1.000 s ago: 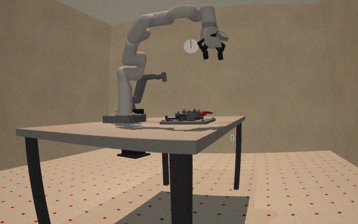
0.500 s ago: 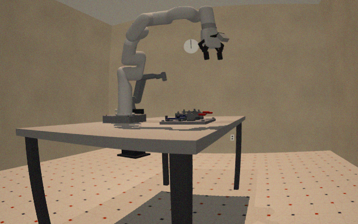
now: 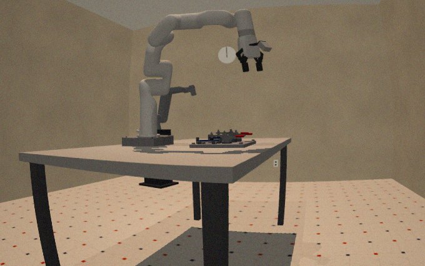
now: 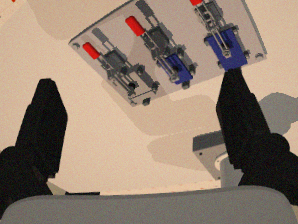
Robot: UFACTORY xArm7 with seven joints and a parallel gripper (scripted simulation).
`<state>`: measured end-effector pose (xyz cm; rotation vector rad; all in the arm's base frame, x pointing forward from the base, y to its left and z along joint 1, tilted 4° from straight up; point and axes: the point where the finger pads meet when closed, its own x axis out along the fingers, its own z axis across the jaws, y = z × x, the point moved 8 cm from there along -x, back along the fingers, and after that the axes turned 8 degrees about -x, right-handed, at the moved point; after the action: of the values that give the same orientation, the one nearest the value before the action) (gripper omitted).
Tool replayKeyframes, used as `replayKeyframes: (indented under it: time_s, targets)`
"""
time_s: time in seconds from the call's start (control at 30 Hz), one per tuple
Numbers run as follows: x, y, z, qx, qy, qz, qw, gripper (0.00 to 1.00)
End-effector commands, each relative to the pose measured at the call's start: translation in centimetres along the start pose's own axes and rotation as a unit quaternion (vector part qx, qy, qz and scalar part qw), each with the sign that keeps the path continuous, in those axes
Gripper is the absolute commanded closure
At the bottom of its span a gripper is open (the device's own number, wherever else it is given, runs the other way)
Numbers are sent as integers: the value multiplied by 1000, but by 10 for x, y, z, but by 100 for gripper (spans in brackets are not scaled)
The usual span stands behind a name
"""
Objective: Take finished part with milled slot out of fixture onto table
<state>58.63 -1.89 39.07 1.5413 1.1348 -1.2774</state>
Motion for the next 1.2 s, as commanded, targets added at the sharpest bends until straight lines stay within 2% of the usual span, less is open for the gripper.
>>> replayKeyframes:
  time_s: [0.0,0.07,0.13,0.23,0.7,0.73,0.77,0.97,1.17]
  targets:
    - [-3,-1,-2,-2,2,4,1000,0]
    - [-3,-1,-2,-2,2,4,1000,0]
    - [-1,-29,-31,-43,18,2,999,0]
    - [0,-37,-38,-53,20,2,998,0]
    - [1,-38,-39,-55,21,2,998,0]
    - [4,-60,-58,-82,26,1,996,0]
    - [6,-70,-65,-94,27,1,995,0]
    - [10,-84,-75,-110,28,0,994,0]
    - [10,-84,-75,-110,28,0,994,0]
